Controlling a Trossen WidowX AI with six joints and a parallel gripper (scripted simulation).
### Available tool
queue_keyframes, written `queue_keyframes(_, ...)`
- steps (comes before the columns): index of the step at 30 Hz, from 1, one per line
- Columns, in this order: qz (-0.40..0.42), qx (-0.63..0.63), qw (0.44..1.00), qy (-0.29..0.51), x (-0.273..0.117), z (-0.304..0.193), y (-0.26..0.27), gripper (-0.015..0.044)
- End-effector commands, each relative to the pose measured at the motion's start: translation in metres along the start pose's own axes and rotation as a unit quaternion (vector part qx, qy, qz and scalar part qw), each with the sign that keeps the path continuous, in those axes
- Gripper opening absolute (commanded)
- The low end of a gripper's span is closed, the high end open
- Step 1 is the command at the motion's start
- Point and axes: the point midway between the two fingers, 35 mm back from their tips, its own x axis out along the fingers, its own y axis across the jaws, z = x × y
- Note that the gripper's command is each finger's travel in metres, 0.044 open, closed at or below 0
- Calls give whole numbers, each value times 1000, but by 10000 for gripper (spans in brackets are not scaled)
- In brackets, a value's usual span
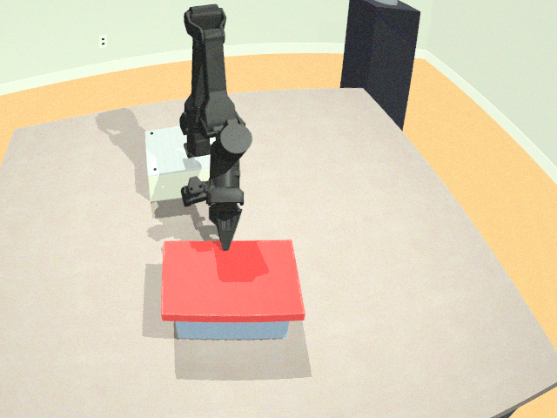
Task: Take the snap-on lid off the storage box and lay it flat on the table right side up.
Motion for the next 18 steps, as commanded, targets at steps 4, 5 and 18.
queue_keyframes(4, 4, -1, 1000, 3, 0, -1, 3, 148)
queue_keyframes(5, 4, -1, 1000, 3, 0, -1, 3, 142)
queue_keyframes(18, 4, 1, 1000, 0, 0, 0, 3, 0)
